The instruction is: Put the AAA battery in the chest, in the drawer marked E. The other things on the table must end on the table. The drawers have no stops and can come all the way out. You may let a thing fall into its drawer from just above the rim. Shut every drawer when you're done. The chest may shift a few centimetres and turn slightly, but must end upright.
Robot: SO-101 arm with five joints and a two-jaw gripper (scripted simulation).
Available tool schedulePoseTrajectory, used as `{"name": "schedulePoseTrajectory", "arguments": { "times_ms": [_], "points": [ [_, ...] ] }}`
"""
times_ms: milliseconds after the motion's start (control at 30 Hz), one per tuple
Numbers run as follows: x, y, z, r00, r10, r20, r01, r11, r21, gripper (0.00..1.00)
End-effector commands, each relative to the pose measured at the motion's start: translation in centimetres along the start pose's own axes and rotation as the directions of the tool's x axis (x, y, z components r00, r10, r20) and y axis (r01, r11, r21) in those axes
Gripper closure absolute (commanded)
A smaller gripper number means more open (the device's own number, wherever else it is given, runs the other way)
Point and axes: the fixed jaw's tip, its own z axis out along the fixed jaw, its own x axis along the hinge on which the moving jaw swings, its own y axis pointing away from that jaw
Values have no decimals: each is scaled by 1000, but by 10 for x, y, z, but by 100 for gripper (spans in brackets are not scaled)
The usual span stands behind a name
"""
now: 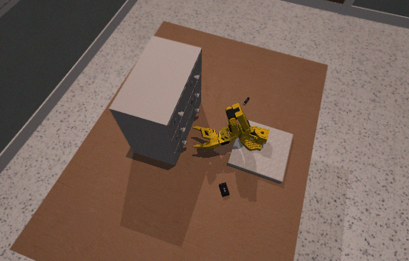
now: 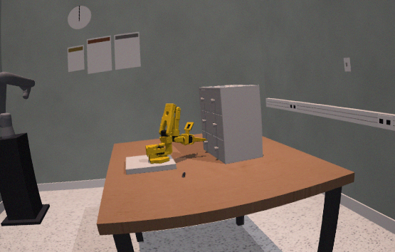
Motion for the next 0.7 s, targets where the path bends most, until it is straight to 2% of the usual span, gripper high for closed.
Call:
{"name": "schedulePoseTrajectory", "arguments": {
  "times_ms": [0, 667],
  "points": [
    [-1, 2, 1, 1000, 9, 12, -9, 1000, -9, 50],
    [-25, -27, 16, 1000, 28, -2, -27, 994, 102, 50]
  ]
}}
